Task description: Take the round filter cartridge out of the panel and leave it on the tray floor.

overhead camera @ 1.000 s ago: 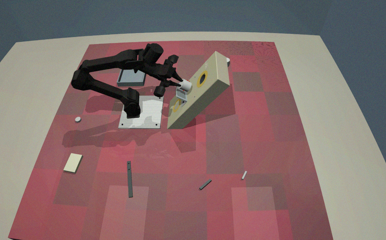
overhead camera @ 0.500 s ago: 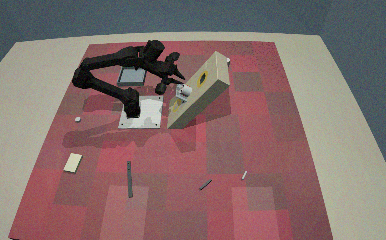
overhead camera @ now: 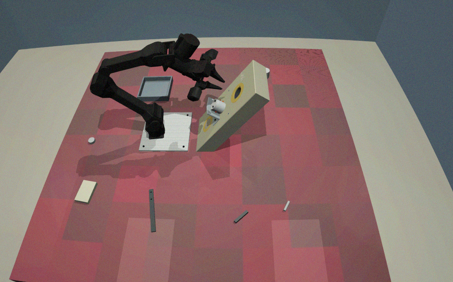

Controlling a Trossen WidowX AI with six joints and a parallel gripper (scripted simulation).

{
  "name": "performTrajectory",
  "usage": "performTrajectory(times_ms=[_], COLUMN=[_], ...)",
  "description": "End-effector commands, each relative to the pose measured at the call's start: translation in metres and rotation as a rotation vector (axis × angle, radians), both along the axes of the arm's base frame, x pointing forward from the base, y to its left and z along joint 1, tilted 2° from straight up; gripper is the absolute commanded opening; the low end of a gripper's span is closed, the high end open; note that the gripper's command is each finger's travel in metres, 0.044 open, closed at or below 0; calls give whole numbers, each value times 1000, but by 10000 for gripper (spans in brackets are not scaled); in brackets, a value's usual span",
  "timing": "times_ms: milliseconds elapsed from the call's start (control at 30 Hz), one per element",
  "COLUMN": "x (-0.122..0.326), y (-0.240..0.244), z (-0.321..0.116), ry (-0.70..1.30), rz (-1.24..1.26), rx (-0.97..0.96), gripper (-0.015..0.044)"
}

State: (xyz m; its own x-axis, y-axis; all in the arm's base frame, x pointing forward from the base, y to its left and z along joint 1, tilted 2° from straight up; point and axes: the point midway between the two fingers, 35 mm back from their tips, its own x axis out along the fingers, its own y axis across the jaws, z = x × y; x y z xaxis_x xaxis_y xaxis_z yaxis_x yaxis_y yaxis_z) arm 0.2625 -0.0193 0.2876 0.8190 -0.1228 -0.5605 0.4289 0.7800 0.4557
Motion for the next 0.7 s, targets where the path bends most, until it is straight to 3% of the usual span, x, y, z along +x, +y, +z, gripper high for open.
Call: performTrajectory(times_ms=[0,267,400,567,667], x=[1,-1,-8,-33,-38], y=[1,3,3,4,4], z=[22,77,36,-42,-51], ry=[-8,-7,149,444,481], rz=[2,0,117,403,446], rx=[0,0,-138,-359,-383], gripper=[195,405,305,305,305])
